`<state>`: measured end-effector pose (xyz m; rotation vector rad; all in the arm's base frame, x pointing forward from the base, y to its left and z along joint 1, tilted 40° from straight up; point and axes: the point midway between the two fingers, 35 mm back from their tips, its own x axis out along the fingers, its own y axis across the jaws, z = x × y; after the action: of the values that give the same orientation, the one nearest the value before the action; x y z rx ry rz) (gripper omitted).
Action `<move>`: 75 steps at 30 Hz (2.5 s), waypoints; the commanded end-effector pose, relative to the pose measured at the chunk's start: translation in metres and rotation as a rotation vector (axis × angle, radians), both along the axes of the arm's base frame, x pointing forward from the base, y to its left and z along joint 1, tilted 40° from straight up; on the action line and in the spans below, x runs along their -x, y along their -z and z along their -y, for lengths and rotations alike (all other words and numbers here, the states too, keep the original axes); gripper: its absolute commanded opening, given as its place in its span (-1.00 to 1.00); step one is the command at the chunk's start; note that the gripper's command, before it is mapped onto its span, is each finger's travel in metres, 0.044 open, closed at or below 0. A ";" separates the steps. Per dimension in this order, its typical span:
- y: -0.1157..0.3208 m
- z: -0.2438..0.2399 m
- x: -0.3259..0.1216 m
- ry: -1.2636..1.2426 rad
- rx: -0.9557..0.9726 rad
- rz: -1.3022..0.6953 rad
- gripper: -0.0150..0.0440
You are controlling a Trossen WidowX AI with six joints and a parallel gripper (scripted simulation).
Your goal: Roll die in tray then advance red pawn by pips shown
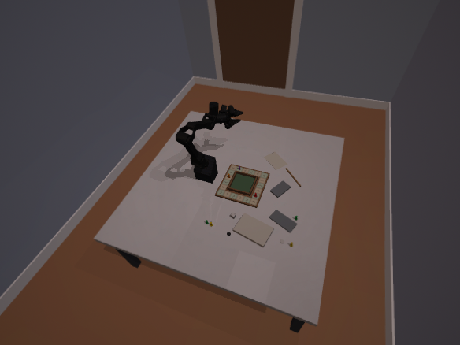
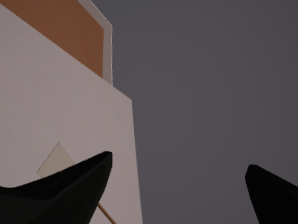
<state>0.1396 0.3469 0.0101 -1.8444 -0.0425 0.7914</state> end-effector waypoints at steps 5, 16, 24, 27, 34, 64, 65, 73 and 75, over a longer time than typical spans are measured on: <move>-0.006 0.030 -0.055 0.171 0.028 -0.012 0.44; -0.028 0.146 -0.181 0.768 -0.105 -0.162 0.44; -0.055 0.269 -0.231 1.241 -0.290 -0.238 0.44; -0.064 0.301 -0.237 1.353 -0.339 -0.242 0.44; -0.097 0.421 -0.232 1.762 -0.455 -0.212 0.44; -0.108 0.560 -0.169 2.226 -0.595 -0.132 0.44; -0.107 0.561 -0.169 2.226 -0.595 -0.132 0.44; -0.097 0.569 -0.170 2.226 -0.595 -0.132 0.44; -0.095 0.571 -0.170 2.226 -0.595 -0.132 0.44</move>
<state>0.3109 -0.2213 0.1127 -0.4133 1.3835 -0.6842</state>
